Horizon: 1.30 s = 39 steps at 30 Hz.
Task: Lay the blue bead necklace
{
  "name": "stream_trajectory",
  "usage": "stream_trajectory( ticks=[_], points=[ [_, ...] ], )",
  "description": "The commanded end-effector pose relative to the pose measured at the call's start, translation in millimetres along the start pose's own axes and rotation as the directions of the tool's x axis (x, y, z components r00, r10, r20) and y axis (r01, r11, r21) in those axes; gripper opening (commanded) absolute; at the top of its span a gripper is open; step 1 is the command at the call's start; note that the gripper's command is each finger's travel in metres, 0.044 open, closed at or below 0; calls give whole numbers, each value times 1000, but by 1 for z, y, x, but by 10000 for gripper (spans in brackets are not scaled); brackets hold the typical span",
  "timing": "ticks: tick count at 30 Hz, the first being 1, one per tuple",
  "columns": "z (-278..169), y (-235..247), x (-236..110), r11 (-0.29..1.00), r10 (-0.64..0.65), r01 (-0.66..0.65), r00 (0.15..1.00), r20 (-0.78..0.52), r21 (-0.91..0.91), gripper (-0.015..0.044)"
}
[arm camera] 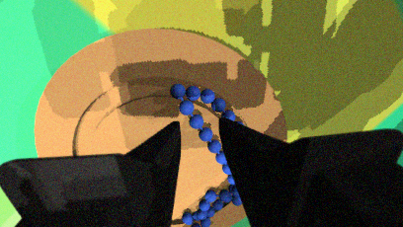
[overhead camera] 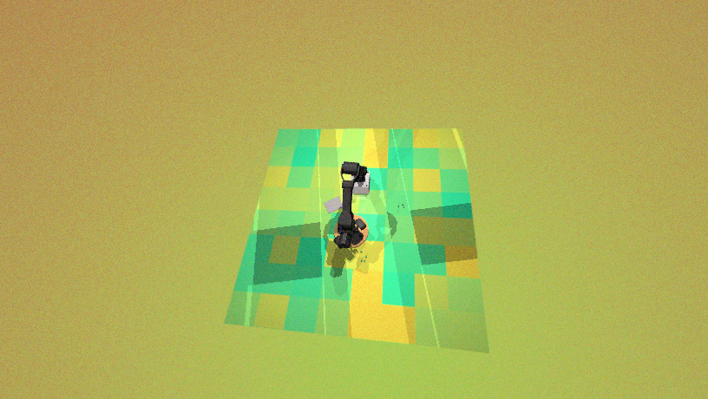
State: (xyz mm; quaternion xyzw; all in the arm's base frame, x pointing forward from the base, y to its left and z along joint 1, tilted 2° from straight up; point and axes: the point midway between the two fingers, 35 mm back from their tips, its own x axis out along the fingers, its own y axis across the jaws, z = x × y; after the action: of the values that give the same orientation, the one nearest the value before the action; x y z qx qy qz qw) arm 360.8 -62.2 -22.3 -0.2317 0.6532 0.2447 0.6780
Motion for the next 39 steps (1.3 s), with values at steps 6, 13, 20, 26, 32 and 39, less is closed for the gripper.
stream_trajectory(
  ticks=[6,13,20,26,32,39],
  points=[
    [-1,2,13,1000,5,-5,1000,-3,7,120],
    [-1,1,10,1000,4,-4,1000,-4,3,0],
    [-1,1,10,1000,4,-4,1000,-4,3,0],
    [-1,1,10,1000,4,-4,1000,-4,3,0],
    [-1,1,10,1000,4,-4,1000,-4,3,0],
    [-1,1,10,1000,4,-4,1000,-4,3,0]
  ],
)
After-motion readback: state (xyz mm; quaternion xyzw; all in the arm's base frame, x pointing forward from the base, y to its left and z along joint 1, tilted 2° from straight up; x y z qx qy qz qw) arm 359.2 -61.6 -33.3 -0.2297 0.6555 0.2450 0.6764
